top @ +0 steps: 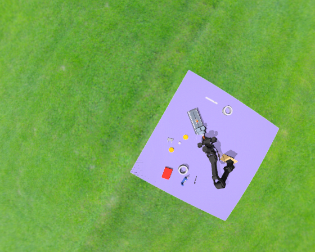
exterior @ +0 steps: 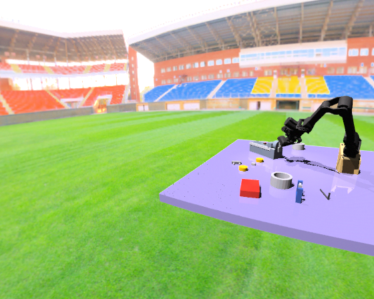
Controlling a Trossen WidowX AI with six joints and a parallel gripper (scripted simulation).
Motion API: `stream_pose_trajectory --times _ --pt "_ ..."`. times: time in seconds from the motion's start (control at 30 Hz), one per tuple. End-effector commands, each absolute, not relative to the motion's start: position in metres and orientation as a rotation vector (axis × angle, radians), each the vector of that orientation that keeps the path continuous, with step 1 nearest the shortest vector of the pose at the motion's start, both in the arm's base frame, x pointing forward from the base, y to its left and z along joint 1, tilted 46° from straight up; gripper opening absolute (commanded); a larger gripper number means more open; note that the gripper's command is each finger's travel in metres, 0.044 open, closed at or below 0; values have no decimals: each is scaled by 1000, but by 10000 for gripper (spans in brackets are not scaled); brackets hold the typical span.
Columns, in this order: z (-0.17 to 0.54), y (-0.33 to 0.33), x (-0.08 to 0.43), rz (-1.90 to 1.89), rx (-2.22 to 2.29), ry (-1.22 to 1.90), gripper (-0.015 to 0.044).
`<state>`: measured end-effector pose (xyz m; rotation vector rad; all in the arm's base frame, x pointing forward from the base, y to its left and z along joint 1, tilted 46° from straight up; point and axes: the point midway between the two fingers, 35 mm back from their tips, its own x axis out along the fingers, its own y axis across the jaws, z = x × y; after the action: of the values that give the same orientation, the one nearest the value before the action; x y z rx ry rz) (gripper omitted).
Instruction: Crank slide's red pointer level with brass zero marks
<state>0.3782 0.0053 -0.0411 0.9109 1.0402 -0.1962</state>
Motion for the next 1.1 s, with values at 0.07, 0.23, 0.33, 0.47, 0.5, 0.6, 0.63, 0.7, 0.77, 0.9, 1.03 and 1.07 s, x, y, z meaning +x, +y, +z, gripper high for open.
stream_pose_trajectory --times 0.07,0.23,0.33,0.47,0.5,0.6,0.63,0.7,0.77,0.9,1.03,1.07 --pt "-37 13 383 -171 909 1033 0" --pt "-37 14 384 -171 909 1033 0" --pt "-37 15 384 -171 909 1033 0" --pt "-37 16 384 -171 909 1033 0" --pt "-37 16 384 -171 909 1033 0" --pt "-37 17 385 -171 909 1033 0" --pt "-37 17 385 -171 909 1033 0" --pt "-37 18 385 -171 909 1033 0" --pt "-37 18 385 -171 909 1033 0" --pt "-37 20 386 -171 909 1033 0" --pt "-37 22 386 -171 909 1033 0" --pt "-37 22 386 -171 909 1033 0"
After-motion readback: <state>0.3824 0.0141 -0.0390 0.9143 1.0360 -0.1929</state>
